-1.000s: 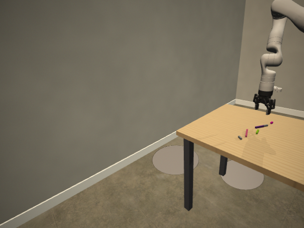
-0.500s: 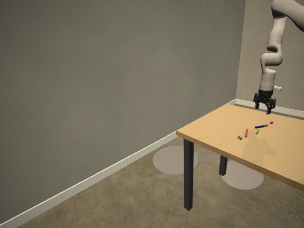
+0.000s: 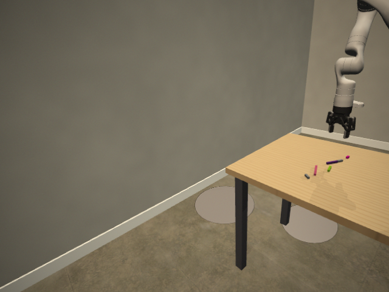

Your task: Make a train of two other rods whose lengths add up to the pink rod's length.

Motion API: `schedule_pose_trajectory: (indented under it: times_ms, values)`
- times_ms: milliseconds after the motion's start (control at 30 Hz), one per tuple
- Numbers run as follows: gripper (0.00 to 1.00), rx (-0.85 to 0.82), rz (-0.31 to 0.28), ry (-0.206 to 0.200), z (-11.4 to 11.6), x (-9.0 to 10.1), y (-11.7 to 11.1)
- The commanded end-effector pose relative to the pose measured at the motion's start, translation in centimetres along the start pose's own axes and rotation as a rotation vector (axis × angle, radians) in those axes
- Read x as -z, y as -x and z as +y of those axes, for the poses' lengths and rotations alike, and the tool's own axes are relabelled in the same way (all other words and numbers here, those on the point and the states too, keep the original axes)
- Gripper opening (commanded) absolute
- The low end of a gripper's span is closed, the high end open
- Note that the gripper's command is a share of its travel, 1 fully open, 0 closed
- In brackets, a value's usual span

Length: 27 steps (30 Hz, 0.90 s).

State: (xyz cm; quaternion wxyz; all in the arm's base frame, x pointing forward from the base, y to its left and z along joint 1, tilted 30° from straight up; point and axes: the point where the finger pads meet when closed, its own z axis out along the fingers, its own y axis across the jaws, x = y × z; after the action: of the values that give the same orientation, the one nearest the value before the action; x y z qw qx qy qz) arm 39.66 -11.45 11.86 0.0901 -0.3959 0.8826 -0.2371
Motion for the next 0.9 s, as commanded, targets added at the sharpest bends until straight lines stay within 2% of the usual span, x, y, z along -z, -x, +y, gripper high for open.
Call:
schedule_pose_trajectory:
  times_ms: [0,367,867]
  values:
    - [1.0,0.009,-0.01,-0.013,-0.5,2.0,0.3]
    - [1.0,0.009,-0.011,-0.013,-0.4,4.0,0.3]
    - [1.0,0.008,-0.011,-0.012,-0.4,4.2,0.3]
